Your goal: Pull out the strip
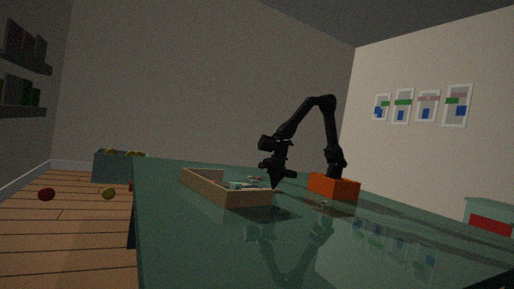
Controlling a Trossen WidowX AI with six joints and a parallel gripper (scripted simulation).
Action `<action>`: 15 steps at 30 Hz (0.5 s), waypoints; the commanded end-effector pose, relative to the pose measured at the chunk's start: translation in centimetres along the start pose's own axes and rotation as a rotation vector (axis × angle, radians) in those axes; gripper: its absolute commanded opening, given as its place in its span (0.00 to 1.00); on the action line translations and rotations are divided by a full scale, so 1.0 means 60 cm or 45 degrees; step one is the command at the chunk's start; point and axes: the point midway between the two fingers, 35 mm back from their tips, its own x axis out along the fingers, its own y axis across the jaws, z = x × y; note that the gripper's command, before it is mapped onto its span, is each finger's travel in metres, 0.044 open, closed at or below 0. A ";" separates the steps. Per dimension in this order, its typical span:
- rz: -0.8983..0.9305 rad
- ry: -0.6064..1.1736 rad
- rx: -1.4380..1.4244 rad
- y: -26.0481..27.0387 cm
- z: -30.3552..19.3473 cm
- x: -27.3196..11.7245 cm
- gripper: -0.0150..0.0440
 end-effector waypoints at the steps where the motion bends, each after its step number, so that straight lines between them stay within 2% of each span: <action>1: 0.016 0.042 -0.003 0.006 -0.026 0.010 0.25; 15: 0.016 0.044 -0.003 0.007 -0.061 0.010 0.25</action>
